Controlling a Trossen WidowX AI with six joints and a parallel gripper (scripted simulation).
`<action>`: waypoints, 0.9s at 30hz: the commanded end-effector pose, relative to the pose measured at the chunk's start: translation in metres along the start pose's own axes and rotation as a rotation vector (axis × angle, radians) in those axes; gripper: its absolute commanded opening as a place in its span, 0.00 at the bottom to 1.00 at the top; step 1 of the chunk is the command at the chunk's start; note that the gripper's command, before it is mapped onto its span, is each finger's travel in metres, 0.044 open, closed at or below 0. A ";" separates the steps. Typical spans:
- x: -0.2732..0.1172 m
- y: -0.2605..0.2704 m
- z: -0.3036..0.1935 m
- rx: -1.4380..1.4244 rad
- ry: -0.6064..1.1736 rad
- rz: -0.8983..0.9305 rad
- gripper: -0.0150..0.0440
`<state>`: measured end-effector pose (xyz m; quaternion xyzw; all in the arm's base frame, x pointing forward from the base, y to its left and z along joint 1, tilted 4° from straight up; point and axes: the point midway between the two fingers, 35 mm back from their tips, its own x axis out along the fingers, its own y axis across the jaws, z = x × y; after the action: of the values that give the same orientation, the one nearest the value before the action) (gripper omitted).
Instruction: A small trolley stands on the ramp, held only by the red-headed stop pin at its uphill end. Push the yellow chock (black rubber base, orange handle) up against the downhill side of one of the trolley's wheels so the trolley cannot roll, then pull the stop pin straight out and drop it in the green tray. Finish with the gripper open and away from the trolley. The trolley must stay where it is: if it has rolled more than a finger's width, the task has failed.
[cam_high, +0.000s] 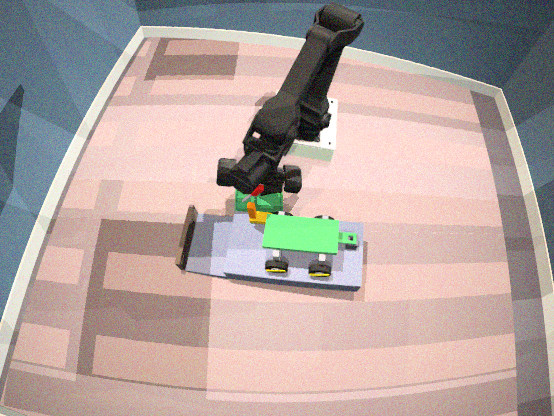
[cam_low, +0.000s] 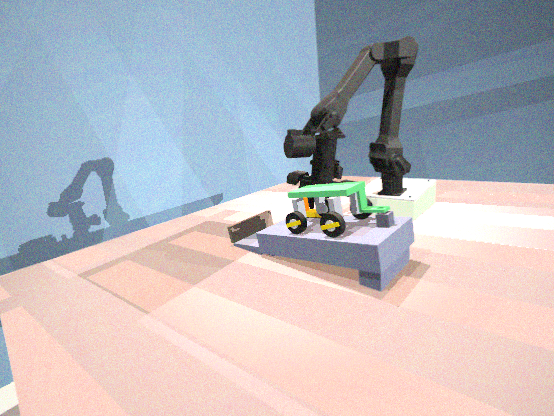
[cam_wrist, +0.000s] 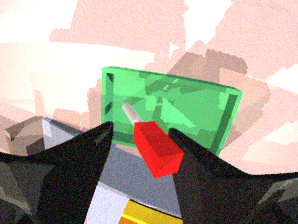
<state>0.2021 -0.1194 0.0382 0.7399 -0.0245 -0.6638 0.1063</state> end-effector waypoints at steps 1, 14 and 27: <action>0.001 -0.003 0.000 0.005 0.001 0.004 0.58; 0.004 -0.012 0.000 0.005 0.001 0.003 0.58; 0.009 -0.020 0.000 0.005 0.001 0.003 0.58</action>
<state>0.2009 -0.1027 0.0276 0.7399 -0.0240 -0.6639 0.1058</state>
